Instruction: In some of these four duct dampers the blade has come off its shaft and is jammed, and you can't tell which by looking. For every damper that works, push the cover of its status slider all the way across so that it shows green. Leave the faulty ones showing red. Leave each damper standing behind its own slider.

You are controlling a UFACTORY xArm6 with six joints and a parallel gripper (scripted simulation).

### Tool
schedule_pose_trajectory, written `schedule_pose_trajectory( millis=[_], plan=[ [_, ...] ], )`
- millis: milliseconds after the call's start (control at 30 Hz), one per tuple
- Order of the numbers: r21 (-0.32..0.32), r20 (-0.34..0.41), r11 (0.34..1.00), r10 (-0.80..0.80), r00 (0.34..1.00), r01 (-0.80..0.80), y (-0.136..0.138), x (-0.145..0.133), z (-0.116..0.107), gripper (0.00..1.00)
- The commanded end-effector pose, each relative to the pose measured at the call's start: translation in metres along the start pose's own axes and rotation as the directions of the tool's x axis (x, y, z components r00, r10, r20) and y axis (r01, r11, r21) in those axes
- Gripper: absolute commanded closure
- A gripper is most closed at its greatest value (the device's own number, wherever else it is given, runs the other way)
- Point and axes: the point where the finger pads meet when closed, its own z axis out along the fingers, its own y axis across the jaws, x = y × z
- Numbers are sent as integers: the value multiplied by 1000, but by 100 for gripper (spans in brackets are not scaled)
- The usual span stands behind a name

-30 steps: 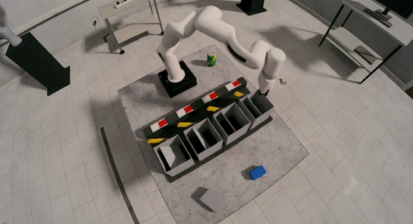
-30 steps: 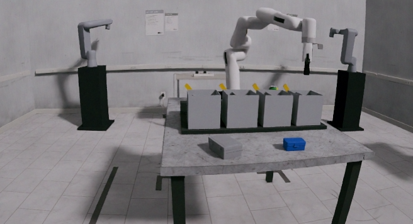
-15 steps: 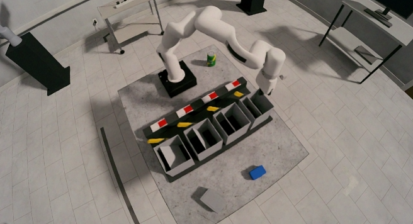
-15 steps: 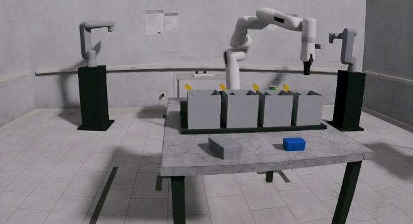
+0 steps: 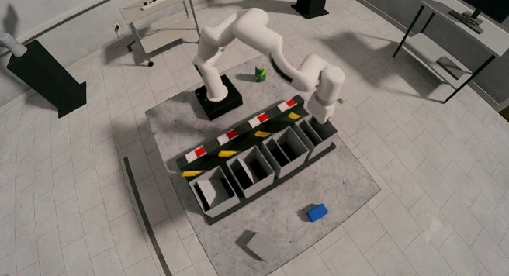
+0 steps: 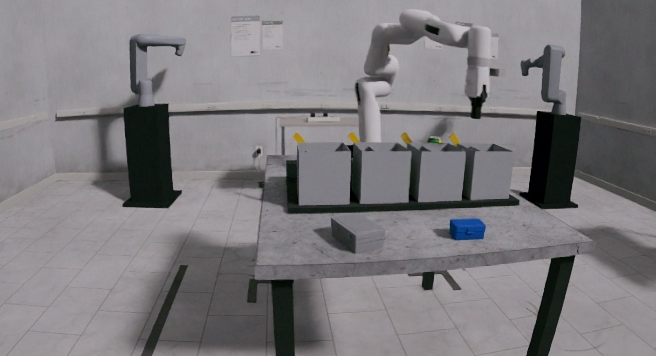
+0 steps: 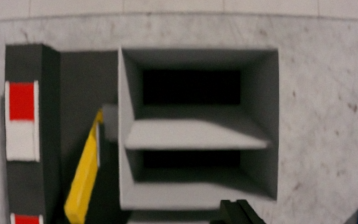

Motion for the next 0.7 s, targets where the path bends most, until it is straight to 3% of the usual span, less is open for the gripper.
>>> schedule_pose_trajectory(
  millis=[0,100,133,600,667],
  plan=[
    [-8,-6,1000,-3,1000,3,7,-41,-4,100],
    [-8,-6,1000,-3,1000,3,8,-49,-4,100],
    [-9,-6,1000,-3,1000,3,9,-71,-4,100],
    [-8,-6,1000,-3,1000,3,1,-176,-2,100],
    [-8,-6,1000,-3,1000,3,1,-176,-2,100]
  ],
)
